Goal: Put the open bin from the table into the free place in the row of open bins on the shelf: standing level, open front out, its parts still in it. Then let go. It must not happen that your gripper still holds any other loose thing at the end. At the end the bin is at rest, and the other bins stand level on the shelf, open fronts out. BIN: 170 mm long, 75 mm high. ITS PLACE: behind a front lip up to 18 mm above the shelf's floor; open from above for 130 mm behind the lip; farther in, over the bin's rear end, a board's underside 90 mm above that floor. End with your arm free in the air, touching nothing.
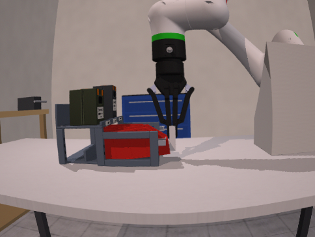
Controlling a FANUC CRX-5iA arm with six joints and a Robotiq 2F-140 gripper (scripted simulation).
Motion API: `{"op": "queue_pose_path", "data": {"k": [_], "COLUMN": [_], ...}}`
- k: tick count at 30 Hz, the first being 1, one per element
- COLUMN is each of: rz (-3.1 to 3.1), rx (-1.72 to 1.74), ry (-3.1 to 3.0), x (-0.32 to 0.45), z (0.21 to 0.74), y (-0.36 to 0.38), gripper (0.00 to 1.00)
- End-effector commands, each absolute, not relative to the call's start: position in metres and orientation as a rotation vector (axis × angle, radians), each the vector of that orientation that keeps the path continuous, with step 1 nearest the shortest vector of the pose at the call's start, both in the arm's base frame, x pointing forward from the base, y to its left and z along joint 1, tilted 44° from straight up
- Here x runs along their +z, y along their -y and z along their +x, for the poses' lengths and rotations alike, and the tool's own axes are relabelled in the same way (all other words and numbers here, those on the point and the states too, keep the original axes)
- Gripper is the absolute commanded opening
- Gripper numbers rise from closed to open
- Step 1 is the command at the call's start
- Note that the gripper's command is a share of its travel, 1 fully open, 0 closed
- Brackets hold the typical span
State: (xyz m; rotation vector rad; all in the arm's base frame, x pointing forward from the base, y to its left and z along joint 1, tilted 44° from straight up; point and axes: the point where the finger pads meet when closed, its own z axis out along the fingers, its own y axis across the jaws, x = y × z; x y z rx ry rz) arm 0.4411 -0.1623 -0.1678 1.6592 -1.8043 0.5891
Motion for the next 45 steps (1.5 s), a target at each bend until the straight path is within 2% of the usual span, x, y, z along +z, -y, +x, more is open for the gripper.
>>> {"op": "queue_pose_path", "data": {"k": [1, 45], "rz": [1.660, 1.660], "rx": [0.589, 0.589], "ry": [1.804, 1.804], "x": [-0.168, -0.170], "z": [0.443, 0.469], "y": [0.162, 0.165], "gripper": [0.00, 0.00]}}
